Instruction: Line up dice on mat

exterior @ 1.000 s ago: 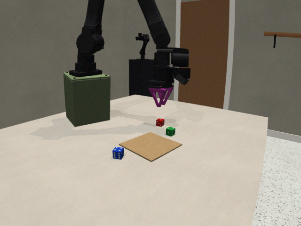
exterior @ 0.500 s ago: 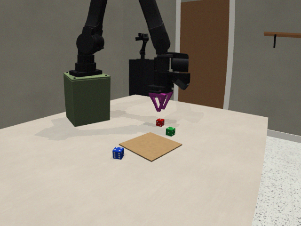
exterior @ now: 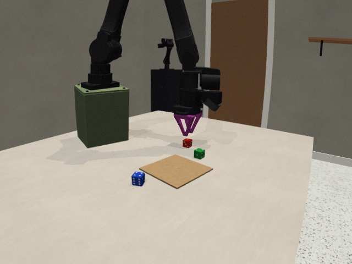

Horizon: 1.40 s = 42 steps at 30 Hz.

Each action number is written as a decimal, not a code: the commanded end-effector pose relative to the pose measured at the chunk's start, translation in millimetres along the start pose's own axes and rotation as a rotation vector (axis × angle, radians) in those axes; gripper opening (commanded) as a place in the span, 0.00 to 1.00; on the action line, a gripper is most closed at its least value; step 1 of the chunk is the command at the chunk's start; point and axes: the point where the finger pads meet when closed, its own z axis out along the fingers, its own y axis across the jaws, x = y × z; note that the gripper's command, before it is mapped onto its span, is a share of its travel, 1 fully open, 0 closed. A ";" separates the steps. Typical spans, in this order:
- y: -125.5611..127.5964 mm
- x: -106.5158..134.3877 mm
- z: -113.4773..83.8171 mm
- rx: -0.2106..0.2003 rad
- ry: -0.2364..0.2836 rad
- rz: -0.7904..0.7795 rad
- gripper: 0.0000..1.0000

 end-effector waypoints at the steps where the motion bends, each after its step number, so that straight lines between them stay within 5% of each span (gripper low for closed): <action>1: 1.3 -13.9 4.1 -0.010 -0.022 0.005 0.39; 42: 0.9 -11.5 9.9 -0.009 -0.016 0.004 0.39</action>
